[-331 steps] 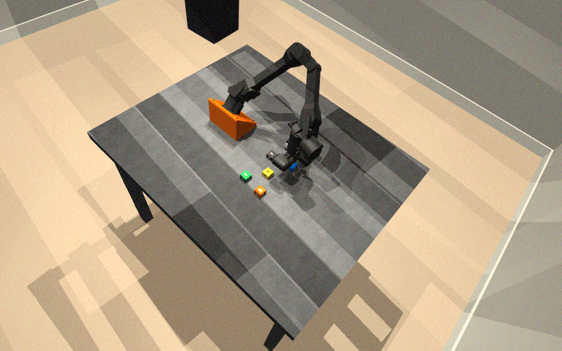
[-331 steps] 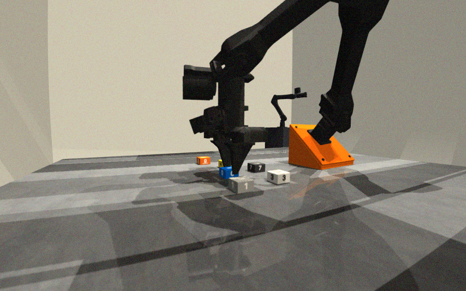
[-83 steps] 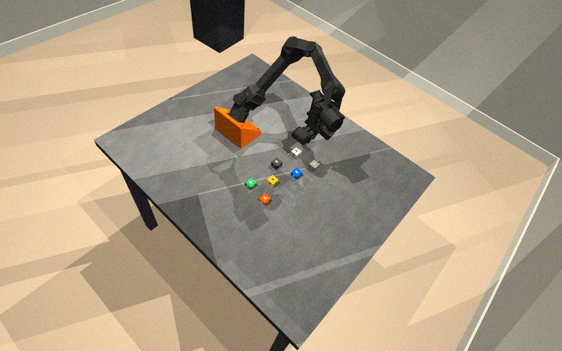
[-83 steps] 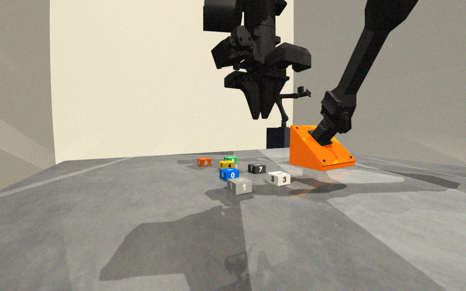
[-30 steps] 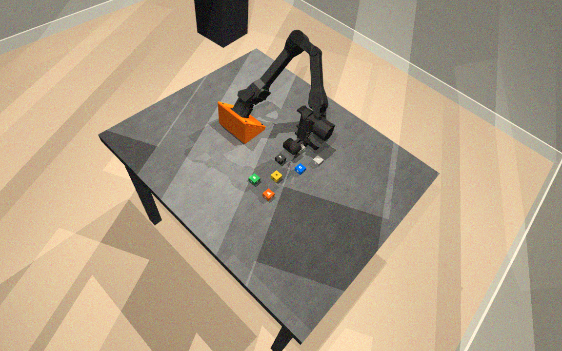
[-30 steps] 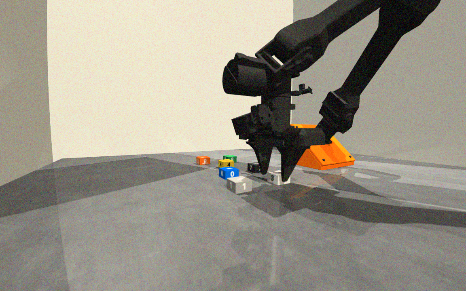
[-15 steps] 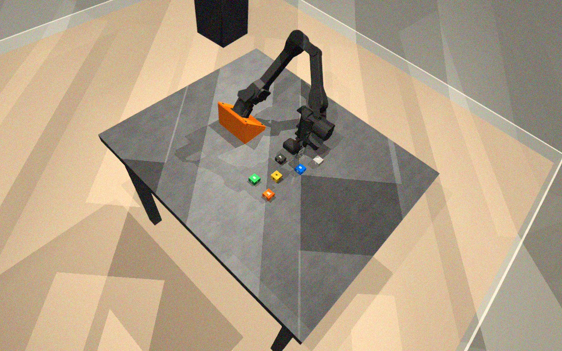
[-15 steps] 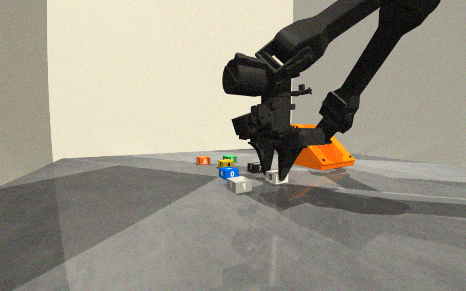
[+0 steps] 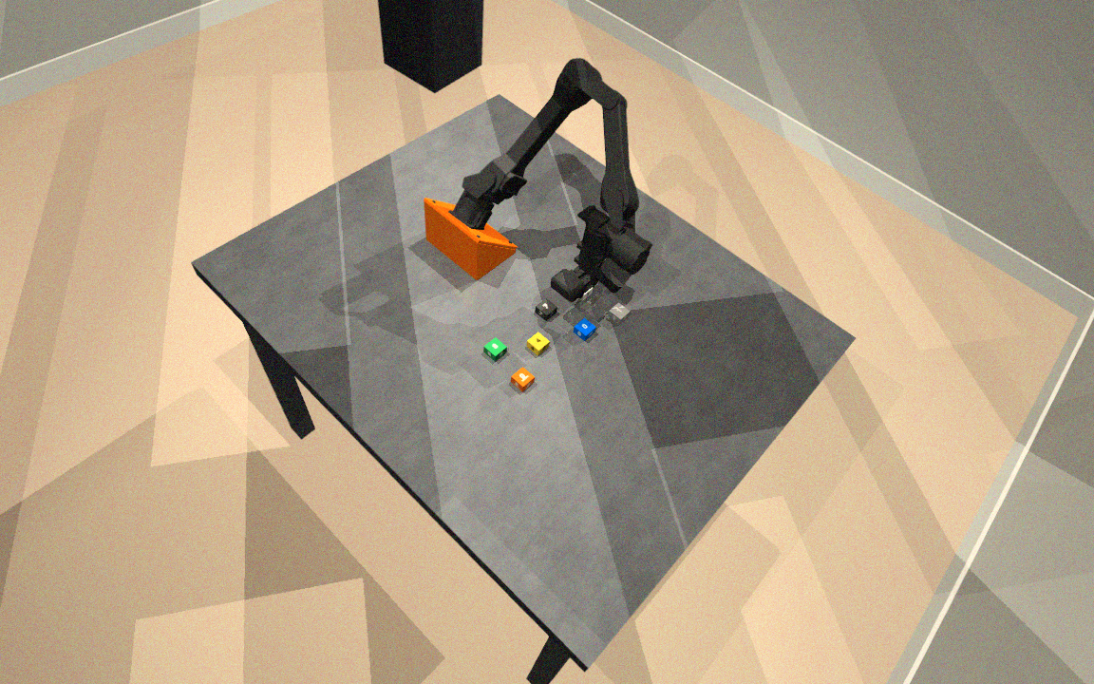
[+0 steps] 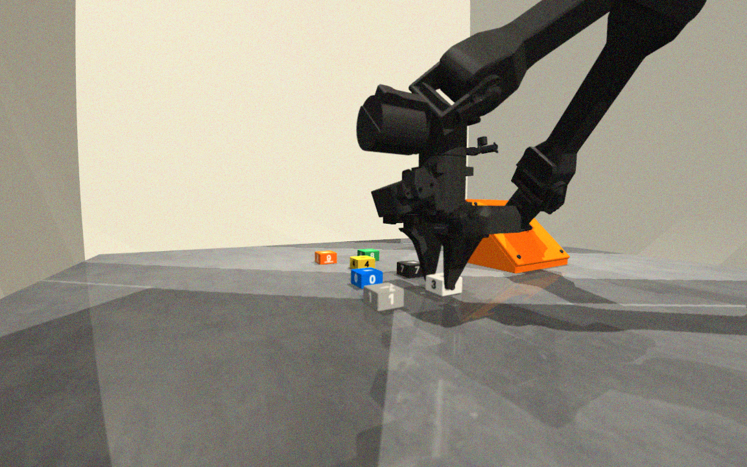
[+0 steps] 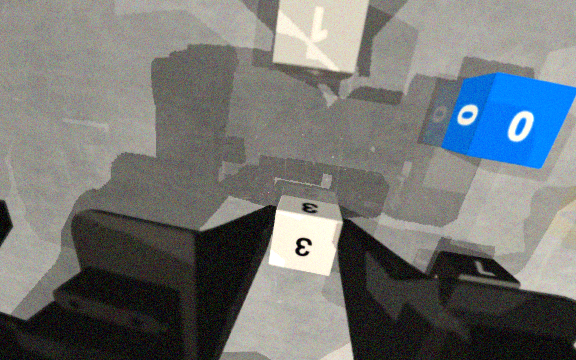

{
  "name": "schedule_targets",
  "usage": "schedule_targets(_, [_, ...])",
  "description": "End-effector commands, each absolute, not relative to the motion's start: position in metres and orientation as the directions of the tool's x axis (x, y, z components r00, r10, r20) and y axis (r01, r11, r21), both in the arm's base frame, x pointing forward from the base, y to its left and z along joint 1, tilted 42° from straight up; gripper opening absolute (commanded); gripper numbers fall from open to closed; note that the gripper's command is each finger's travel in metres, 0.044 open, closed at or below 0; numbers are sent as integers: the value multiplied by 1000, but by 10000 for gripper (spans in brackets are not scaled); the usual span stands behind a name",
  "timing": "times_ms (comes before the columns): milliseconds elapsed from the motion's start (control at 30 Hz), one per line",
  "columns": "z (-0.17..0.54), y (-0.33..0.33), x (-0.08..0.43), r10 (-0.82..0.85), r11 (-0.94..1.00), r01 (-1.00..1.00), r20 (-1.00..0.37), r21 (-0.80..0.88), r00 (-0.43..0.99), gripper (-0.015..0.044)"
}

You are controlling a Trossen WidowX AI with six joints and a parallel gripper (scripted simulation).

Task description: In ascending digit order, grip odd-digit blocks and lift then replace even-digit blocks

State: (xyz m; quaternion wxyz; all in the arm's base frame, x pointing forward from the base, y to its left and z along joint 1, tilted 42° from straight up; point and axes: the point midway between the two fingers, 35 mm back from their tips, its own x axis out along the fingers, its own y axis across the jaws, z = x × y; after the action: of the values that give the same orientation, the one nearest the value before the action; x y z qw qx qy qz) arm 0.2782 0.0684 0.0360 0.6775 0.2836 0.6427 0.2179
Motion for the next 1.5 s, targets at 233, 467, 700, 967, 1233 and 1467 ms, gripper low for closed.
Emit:
schedule_targets(233, [36,69,278,662,742,72,-745,666,80,120])
schedule_targets(467, [36,69,278,662,742,72,-745,666,80,225])
schedule_targets(700, [36,69,278,662,742,72,-745,666,80,400])
schedule_targets(967, [63,45,276,661,743,73,-746,665,80,400])
schedule_targets(1233, [114,-3,271,657,746,74,-750,662,79,242])
schedule_targets(1467, [123,-9,269,658,745,74,-748,663,79,120])
